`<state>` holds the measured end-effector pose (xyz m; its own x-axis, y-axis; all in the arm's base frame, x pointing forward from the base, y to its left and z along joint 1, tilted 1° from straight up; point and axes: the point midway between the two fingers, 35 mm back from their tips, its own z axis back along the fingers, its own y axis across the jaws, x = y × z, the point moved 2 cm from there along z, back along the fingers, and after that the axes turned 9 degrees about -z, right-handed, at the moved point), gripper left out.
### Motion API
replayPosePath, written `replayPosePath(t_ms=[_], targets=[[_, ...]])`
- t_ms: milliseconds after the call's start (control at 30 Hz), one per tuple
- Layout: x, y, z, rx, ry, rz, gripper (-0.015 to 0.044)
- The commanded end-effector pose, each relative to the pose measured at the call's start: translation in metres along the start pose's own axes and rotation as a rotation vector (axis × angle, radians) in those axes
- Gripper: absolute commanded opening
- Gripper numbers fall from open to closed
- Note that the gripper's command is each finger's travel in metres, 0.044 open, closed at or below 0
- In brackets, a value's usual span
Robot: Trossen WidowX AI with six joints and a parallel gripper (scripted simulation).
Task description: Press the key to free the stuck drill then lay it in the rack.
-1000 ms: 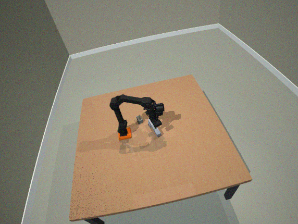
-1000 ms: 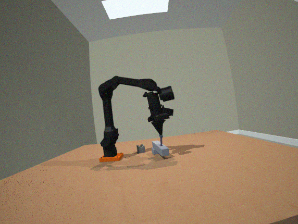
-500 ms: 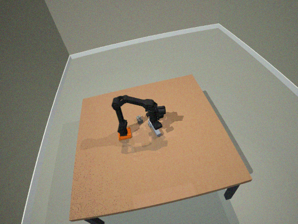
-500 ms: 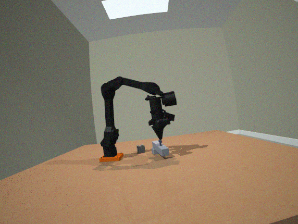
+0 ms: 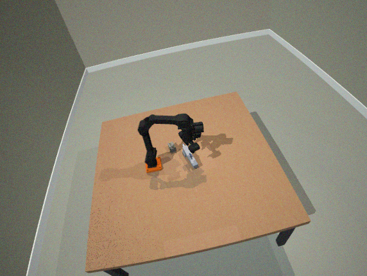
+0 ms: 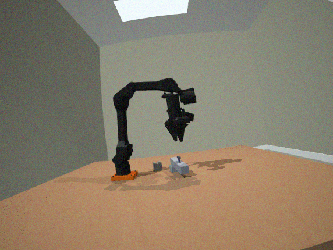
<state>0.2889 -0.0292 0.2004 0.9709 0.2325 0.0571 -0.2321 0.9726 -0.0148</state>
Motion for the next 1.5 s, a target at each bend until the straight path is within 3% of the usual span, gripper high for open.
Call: replayPosePath(t_ms=[0, 267, 400, 1467], targets=[[0.004, 0.030, -0.015, 0.007, 0.005, 0.258, 0.0440], [-0.010, 0.135, -0.067, 0.023, 0.000, 1.234, 0.0440], [-0.023, 0.163, -0.081, 0.027, -0.003, 1.523, 0.0440], [-0.022, 0.160, -0.098, 0.027, -0.003, 1.529, 0.0440]])
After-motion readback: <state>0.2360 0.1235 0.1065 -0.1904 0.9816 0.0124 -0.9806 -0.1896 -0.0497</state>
